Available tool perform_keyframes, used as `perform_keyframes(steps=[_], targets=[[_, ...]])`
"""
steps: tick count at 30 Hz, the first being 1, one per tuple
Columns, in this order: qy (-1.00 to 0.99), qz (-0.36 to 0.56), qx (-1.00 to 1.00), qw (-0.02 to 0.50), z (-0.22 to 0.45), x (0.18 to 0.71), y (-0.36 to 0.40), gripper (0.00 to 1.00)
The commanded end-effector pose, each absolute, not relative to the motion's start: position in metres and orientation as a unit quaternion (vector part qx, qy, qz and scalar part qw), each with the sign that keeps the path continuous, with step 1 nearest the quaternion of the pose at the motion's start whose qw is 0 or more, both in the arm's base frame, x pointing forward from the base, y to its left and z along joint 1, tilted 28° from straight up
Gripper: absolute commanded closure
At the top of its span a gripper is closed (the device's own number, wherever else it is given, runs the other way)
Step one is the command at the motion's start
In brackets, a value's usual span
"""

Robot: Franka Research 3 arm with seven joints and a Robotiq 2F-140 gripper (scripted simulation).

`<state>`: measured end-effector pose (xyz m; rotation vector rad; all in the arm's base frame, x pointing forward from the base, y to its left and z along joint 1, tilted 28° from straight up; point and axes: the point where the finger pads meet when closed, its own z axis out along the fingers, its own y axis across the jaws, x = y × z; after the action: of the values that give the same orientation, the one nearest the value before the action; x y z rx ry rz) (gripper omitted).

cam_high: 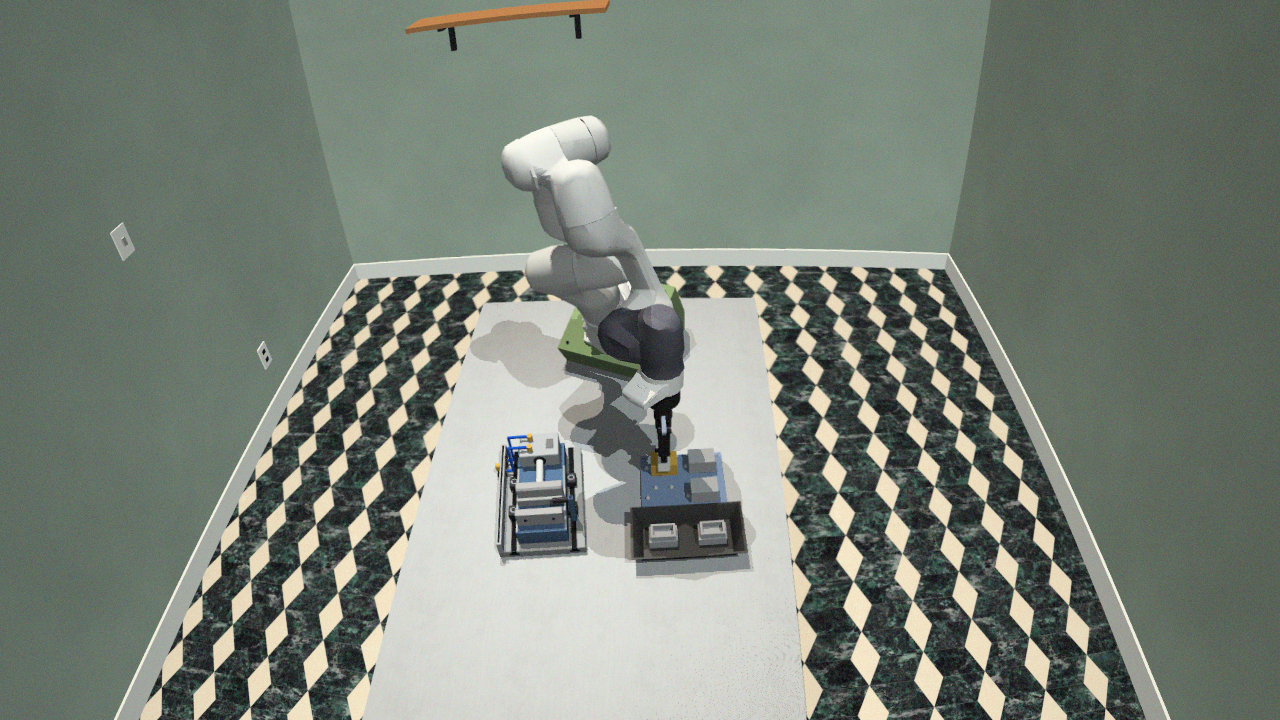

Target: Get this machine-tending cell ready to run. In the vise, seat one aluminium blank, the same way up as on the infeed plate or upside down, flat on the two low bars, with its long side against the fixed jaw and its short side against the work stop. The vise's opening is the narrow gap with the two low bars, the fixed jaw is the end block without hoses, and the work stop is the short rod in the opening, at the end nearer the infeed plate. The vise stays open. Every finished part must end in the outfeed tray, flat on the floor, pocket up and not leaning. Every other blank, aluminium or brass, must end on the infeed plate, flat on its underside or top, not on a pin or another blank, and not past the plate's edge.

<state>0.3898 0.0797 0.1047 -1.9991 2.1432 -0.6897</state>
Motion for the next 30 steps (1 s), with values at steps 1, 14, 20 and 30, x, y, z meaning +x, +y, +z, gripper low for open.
perform_keyframes(steps=[1, 14, 20, 30], targets=[[0.711, -0.229, -0.661, 0.072, 0.1073, 0.3931, 0.0834, 1.0], [0.711, -0.229, -0.661, 0.072, 0.1073, 0.3931, 0.0834, 1.0], [0.711, -0.229, -0.661, 0.072, 0.1073, 0.3931, 0.0834, 0.6], [0.711, -0.229, -0.661, 0.072, 0.1073, 0.3931, 0.0834, 0.6]])
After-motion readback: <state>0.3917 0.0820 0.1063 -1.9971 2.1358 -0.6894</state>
